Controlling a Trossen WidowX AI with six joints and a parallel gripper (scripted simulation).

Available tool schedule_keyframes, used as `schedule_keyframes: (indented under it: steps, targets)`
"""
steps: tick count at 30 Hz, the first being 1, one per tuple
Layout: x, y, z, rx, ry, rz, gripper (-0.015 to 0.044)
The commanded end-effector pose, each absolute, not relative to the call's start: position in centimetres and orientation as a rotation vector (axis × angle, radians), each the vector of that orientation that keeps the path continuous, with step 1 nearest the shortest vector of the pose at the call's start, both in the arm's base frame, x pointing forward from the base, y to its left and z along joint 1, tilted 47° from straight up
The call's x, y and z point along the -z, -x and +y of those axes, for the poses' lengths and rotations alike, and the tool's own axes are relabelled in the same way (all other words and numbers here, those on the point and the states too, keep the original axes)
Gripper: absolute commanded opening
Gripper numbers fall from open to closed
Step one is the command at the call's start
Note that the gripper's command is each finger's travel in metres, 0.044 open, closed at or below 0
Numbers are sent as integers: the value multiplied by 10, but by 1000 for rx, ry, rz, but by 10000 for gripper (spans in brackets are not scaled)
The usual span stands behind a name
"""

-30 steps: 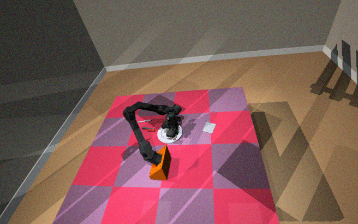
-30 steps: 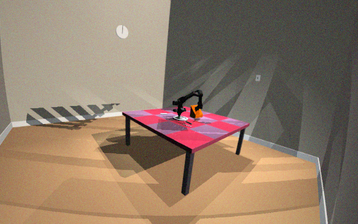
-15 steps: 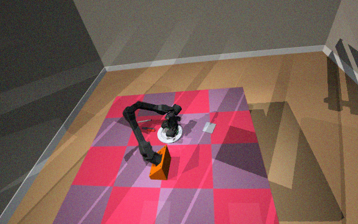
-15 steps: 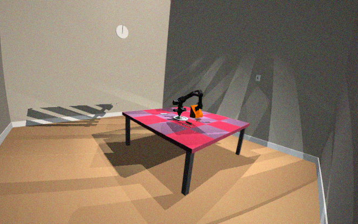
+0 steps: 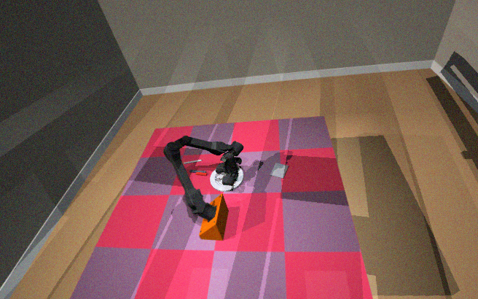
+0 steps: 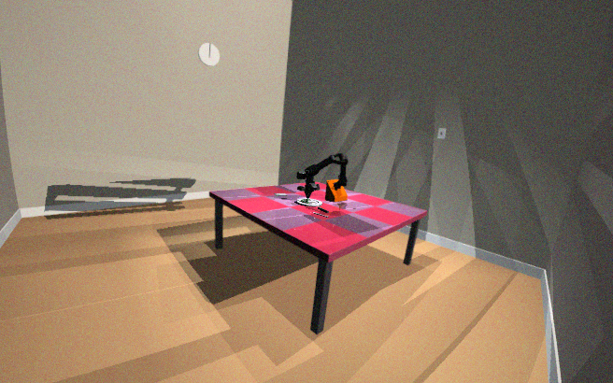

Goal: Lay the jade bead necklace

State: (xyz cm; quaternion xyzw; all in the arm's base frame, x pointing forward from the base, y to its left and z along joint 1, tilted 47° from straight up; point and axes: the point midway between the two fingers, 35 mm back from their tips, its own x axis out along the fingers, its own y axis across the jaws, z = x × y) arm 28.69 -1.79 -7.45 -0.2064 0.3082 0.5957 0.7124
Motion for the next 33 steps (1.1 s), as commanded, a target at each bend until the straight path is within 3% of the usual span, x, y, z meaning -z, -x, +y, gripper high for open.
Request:
schedule_keyframes:
  steps: [1,2,19,33]
  targets:
    - [78,-285,-14,-1323,452,687,0]
    - [78,-285,-14,-1323,452,687,0]
    - [75,-285,-17,-1324,452,688,440]
    - [73,-285,-20,-1323,453,688,440]
